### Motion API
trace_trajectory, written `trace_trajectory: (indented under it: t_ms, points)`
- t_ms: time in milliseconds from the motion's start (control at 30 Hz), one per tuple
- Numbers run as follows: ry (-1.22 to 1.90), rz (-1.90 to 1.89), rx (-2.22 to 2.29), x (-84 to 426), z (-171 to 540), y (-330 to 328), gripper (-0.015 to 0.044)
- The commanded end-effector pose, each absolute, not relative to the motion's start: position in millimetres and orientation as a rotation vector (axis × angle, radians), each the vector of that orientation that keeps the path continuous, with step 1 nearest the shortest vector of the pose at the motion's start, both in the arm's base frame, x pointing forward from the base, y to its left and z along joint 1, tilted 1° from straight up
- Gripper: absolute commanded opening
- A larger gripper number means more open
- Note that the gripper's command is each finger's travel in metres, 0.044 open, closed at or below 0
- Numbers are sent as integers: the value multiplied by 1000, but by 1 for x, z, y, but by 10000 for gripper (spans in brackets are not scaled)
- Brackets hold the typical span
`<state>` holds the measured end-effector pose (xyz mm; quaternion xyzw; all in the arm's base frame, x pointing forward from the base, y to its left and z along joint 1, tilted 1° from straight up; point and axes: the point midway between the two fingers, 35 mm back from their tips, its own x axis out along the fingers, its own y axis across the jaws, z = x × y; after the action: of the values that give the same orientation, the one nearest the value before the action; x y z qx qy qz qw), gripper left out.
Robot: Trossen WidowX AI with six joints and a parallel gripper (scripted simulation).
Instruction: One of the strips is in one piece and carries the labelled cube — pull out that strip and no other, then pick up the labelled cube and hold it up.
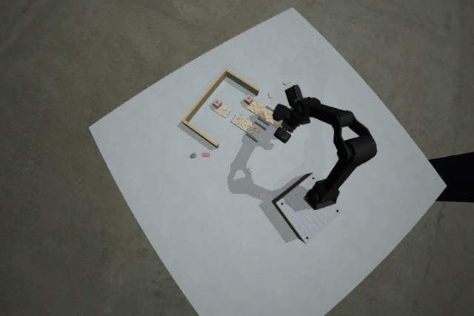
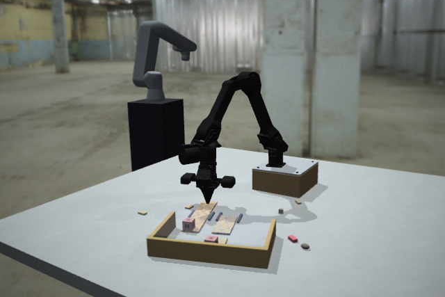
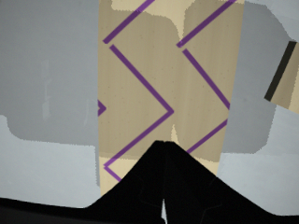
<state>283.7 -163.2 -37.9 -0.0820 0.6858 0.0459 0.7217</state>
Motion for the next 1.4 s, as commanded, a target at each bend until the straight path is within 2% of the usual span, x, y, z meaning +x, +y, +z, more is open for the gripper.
trace_trajectory:
  t_ms: [0, 1367]
  points:
    - [1548, 104, -168, 268, -45, -164, 0]
    - [1553, 103, -169, 216, -47, -175, 0]
